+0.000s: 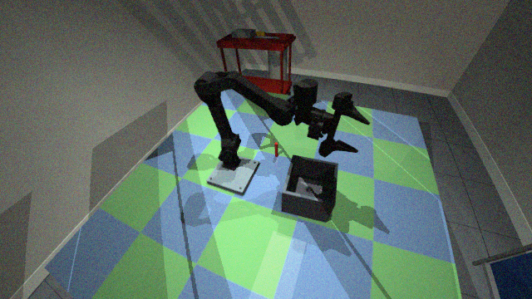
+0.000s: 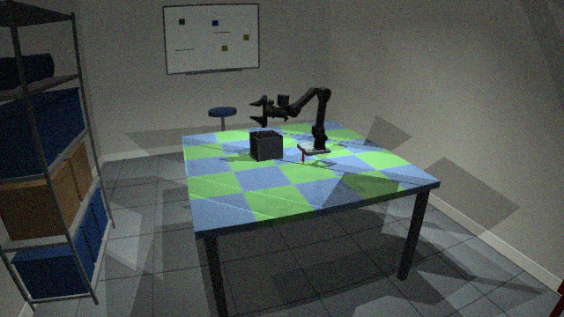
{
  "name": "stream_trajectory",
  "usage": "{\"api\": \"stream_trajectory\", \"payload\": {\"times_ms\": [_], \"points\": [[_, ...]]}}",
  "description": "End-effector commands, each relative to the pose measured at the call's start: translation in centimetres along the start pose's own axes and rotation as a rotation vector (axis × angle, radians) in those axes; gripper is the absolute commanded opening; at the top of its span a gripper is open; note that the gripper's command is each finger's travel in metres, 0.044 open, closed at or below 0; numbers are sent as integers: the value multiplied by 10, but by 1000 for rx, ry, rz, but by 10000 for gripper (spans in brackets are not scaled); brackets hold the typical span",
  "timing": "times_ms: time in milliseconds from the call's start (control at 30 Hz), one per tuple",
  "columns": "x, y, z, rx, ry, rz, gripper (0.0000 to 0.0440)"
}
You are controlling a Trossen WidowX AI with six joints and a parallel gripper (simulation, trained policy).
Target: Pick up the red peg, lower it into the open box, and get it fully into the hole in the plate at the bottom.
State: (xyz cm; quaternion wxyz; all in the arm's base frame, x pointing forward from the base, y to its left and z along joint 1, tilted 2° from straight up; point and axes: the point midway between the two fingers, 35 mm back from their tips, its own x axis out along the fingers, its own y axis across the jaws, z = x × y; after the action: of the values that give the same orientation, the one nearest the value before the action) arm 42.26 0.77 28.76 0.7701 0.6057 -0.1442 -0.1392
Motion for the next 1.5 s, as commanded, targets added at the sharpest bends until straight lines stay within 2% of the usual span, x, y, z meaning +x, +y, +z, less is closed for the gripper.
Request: {"api": "stream_trajectory", "payload": {"times_ms": [0,67,300,600,833,1167,1467], "points": [[1,-1,-4,-15,26,-12,421],[2,-2,-11,-34,82,-39,440],[-7,0,-27,-43,252,-142,440],[-40,-6,-38,-55,446,-307,440],[-79,-22,-44,-61,589,-471,440],[-152,-49,-56,-49,800,-742,440],[-214,-75,-58,-56,916,-1015,440]]}}
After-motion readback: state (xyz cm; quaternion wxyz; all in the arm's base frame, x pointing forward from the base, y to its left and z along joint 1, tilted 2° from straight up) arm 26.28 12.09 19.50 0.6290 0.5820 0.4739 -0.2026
